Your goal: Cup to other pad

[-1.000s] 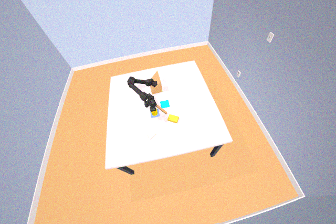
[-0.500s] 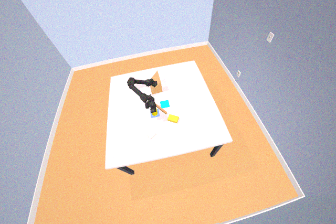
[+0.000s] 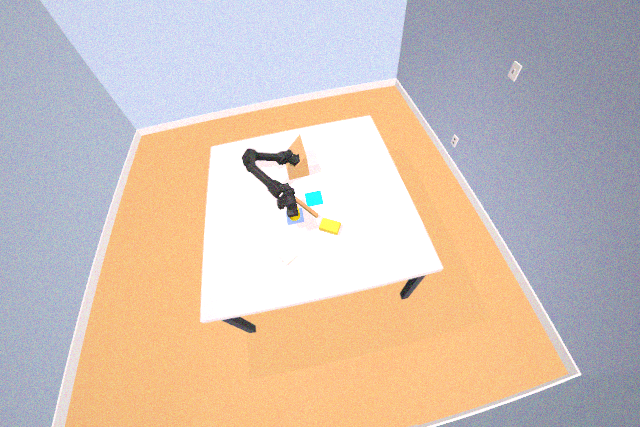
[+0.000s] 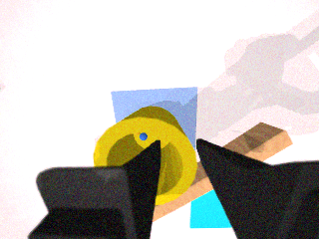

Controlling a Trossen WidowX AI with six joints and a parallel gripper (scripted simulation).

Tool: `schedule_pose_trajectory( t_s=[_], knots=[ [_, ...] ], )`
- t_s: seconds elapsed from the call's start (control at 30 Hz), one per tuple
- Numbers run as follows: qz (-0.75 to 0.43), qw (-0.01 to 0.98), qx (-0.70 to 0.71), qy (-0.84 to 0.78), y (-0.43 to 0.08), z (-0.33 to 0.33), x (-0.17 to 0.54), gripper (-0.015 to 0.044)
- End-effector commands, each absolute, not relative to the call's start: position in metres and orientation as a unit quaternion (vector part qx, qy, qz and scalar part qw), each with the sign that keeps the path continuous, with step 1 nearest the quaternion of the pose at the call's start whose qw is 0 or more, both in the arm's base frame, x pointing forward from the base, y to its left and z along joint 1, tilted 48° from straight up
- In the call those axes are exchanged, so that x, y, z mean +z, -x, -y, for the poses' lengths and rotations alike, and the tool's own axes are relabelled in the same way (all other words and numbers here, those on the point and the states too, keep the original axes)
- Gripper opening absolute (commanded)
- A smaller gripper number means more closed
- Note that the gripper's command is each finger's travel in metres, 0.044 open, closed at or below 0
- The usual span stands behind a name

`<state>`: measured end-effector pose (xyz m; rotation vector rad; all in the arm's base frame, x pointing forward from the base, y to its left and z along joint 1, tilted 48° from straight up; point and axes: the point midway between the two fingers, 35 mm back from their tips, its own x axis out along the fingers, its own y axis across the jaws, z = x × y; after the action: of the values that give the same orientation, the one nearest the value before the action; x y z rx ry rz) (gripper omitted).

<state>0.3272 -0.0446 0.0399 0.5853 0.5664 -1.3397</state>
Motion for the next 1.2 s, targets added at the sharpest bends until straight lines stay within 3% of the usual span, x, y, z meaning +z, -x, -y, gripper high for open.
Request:
schedule_pose_trajectory(
  t_s=[0.0,0.1,0.87,1.17],
  knots=[
    [-0.256,0.708,-0.605,-0.259,-0.325,0.049,0.036,0.0166],
    [-0.256,0.708,-0.605,-0.259,-0.325,0.049,0.036,0.0166],
    [-0.255,0.708,-0.604,-0.263,-0.327,0.048,0.037,0.0000],
    [-0.257,0.707,-0.604,-0.262,-0.324,0.031,0.051,0.0000]
  ],
)
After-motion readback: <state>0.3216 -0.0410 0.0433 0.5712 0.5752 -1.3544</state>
